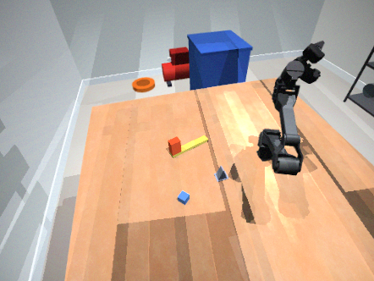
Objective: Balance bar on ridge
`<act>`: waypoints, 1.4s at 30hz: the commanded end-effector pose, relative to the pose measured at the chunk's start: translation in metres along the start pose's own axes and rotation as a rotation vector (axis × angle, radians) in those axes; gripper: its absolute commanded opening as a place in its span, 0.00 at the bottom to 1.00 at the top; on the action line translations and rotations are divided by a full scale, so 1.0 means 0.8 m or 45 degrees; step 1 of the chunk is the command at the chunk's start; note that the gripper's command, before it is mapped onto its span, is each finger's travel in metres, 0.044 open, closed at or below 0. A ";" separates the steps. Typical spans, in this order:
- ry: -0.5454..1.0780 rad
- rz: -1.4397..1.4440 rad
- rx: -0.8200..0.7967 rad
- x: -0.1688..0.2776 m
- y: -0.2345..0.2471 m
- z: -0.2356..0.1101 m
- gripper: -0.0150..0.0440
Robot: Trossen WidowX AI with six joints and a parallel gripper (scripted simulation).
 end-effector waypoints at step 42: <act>0.503 -0.069 1.220 0.163 -0.129 -0.014 0.79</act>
Point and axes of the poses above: the point midway between the two fingers, 35 mm back from their tips, its own z axis out along the fingers, its own y axis across the jaws, x = y × z, the point moved 9 cm from there along -z, back along the fingers, and after that the axes turned 13 degrees about z, right-handed, at the moved point
